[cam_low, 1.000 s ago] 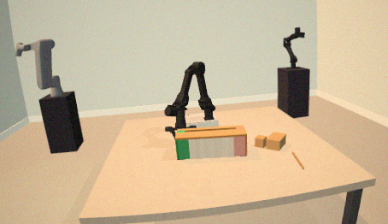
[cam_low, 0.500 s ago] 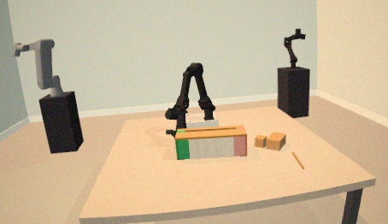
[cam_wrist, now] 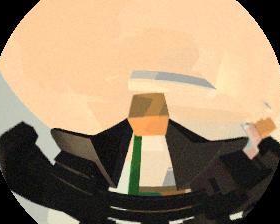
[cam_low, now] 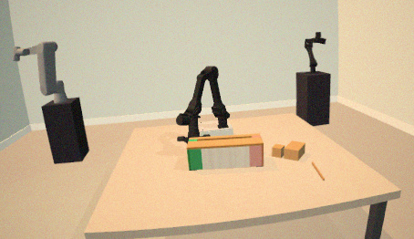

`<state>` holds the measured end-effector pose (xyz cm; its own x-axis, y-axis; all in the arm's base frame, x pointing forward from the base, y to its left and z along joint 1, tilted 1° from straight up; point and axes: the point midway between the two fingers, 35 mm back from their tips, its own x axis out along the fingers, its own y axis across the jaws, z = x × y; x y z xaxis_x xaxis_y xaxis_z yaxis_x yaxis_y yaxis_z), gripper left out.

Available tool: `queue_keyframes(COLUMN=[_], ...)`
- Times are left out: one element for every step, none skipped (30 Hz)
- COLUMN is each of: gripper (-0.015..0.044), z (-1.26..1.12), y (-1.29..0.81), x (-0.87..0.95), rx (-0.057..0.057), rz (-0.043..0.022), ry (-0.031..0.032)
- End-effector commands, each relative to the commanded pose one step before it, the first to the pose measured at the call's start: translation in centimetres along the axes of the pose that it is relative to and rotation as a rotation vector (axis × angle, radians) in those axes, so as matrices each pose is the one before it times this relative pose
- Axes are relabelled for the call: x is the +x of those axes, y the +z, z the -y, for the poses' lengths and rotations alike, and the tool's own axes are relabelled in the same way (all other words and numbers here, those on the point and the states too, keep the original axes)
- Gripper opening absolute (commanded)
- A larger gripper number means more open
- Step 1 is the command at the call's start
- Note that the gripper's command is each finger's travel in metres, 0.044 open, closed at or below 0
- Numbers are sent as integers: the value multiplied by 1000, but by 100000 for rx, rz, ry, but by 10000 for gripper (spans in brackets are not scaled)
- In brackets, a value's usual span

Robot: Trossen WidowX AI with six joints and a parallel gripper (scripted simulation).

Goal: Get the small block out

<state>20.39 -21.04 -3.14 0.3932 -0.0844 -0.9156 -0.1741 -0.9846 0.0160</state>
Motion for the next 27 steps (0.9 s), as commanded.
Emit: queue_keyframes(gripper=[0, 0, 0, 0, 0, 0, 0, 0, 0, 0, 0, 0, 0, 0, 0, 0, 0, 0, 0, 0, 0, 0, 0, 0, 0, 0, 0], z=[-358, 1, 10, 18, 27, 29, 20, 7, 15, 46, 78, 110, 142, 176, 197, 199, 200, 200, 220, 220, 220, 219, 219, 220, 219, 218, 219], y=[-1163, -199, -192, -184, -177, -142, -82, -27, -15, -44, -72, -97, -121, -140, -146, -136, -126, -115, -132, -123, -113, -104, -99, -115, -106, -98, -105], x=[-1679, -454, -460, -466, -472, -397, -240, -80, -25, -76, -127, -179, -232, -285, -319, -323, -326, -329, -335, -338, -340, -343, -340, -320, -323, -325, -313], rx=[-401, -18, -18, -17, -17, -14, -8, -3, 114, 343, 572, 802, 1033, 1265, 1406, 1415, 1420, 1426, 865, 871, 876, 882, 908, 1013, 1019, 1027, 1090], rz=[-1384, -14, -13, -12, -11, -8, -5, -1, 23, 69, 111, 147, 175, 192, 184, 155, 125, 94, -27, -51, -75, -100, -134, -208, -233, -258, -311], ry=[1196, 22, 22, 21, 20, 16, 9, 3, 55, 164, 275, 387, 503, 620, 694, 703, 709, 713, 620, 619, 618, 616, 609, 587, 581, 574, 551])
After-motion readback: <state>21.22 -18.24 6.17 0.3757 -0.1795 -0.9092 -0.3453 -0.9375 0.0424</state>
